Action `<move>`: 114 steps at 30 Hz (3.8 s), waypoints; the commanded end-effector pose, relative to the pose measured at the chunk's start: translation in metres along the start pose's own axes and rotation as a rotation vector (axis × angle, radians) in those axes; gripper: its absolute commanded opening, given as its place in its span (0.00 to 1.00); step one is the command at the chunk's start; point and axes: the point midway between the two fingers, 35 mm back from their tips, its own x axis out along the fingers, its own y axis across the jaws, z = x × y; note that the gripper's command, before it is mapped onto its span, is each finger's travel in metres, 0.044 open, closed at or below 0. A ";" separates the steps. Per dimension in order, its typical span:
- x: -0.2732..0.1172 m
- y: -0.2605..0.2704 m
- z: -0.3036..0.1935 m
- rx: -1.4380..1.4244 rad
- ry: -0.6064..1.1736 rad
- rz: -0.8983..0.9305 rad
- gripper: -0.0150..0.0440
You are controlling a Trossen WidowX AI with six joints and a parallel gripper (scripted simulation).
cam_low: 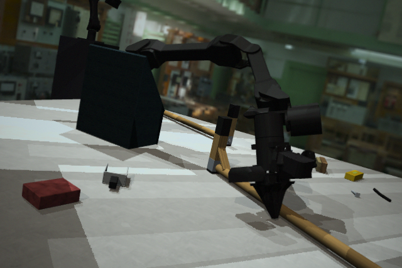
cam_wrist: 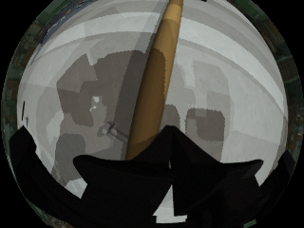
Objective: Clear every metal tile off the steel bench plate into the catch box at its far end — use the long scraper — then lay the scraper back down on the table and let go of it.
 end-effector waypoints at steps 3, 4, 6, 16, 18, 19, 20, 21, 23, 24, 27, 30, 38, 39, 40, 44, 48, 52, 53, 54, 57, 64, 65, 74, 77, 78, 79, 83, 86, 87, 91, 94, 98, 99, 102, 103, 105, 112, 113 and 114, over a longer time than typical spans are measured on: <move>-0.008 0.000 0.005 0.000 0.000 -0.001 0.25; -0.012 0.000 0.006 0.000 0.000 -0.001 0.25; -0.019 0.000 0.010 0.000 0.000 -0.002 0.25; -0.054 -0.001 0.026 -0.001 -0.001 -0.004 0.25; -0.062 -0.001 0.029 -0.001 -0.001 -0.004 0.25; -0.065 -0.001 0.031 -0.001 -0.001 -0.004 0.25; -0.069 -0.001 0.032 -0.001 -0.001 -0.004 0.25; -0.073 -0.001 0.033 -0.001 -0.001 -0.004 0.25; -0.080 -0.001 0.036 -0.001 -0.002 -0.004 0.25; -0.084 -0.001 0.037 -0.001 -0.002 -0.003 0.25; -0.093 -0.001 0.040 -0.001 -0.002 -0.003 0.25; -0.093 -0.001 0.040 -0.001 -0.002 -0.003 0.25; -0.100 -0.006 0.043 -0.013 -0.002 0.001 0.25; -0.105 -0.009 0.046 -0.021 -0.003 0.004 0.25; -0.110 -0.012 0.048 -0.028 -0.003 0.006 0.25; -0.130 -0.025 0.055 -0.059 -0.006 0.019 0.25; -0.149 -0.037 0.062 -0.089 -0.011 0.033 0.25; -0.152 -0.039 0.063 -0.094 -0.013 0.035 0.25; -0.151 -0.039 0.062 -0.094 -0.012 0.035 0.25; -0.150 -0.039 0.062 -0.094 -0.012 0.035 0.25; -0.143 -0.039 0.061 -0.094 -0.012 0.034 0.25; -0.125 -0.039 0.056 -0.094 -0.011 0.033 0.25; -0.123 -0.039 0.055 -0.094 -0.011 0.033 0.25; -0.100 -0.039 0.048 -0.094 -0.011 0.032 0.25; -0.092 -0.039 0.045 -0.094 -0.010 0.032 0.25; -0.090 -0.039 0.044 -0.094 -0.010 0.032 0.25; -0.087 -0.039 0.043 -0.094 -0.010 0.032 0.25; -0.078 -0.039 0.039 -0.094 -0.010 0.033 0.25; -0.070 -0.039 0.036 -0.094 -0.010 0.033 0.25; -0.068 -0.039 0.035 -0.094 -0.010 0.033 0.25; -0.058 -0.039 0.030 -0.094 -0.010 0.034 0.25; -0.051 -0.039 0.027 -0.093 -0.009 0.034 0.25; -0.042 -0.039 0.022 -0.093 -0.009 0.035 0.25; -0.040 -0.039 0.020 -0.093 -0.009 0.035 0.25; -0.033 -0.039 0.017 -0.093 -0.009 0.036 0.25; -0.031 -0.039 0.015 -0.093 -0.009 0.036 0.25; -0.027 -0.039 0.013 -0.092 -0.009 0.037 0.25; -0.011 -0.039 0.003 -0.091 -0.008 0.040 0.25; -0.009 -0.039 0.001 -0.091 -0.008 0.040 0.25; -0.007 -0.039 0.000 -0.091 -0.008 0.041 0.25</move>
